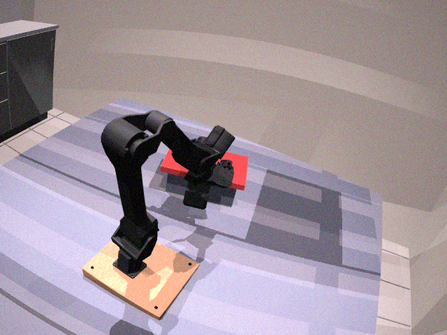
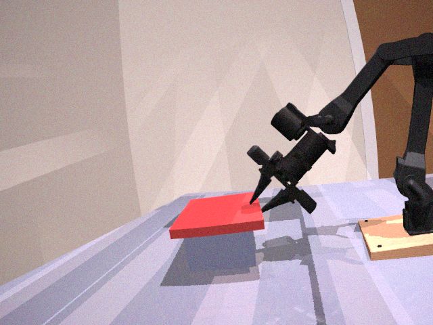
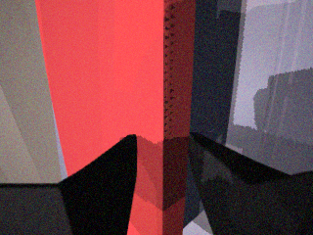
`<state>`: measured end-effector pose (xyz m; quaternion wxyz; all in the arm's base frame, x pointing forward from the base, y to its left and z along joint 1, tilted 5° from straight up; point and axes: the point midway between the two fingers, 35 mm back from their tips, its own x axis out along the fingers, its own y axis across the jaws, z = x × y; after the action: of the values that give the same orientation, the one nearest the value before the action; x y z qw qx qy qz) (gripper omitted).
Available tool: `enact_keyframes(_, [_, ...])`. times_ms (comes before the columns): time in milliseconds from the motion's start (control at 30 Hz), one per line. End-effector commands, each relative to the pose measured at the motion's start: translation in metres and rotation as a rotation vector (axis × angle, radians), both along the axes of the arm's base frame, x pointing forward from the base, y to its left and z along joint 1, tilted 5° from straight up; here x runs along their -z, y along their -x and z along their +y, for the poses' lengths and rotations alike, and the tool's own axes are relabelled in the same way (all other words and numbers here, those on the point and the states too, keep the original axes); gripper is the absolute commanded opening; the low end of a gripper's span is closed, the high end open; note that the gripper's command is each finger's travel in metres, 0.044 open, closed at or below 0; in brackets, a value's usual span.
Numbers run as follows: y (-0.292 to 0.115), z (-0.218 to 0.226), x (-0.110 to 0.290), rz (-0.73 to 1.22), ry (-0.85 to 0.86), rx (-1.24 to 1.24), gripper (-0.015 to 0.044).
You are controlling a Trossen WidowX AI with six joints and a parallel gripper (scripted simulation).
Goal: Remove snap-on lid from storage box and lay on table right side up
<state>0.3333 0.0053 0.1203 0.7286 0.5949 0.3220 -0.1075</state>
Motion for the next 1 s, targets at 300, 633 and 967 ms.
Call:
enact_keyframes(300, [0.0007,0.0003,-0.0039,-0.002,-0.001,-0.001,0.0000])
enact_keyframes(633, [0.0010,0.0004,-0.0059,-0.002,-0.001,-0.001,0.0000])
enact_keyframes(967, [0.0013,0.0005,-0.0079,-0.002,-0.001,-0.001,0.0000])
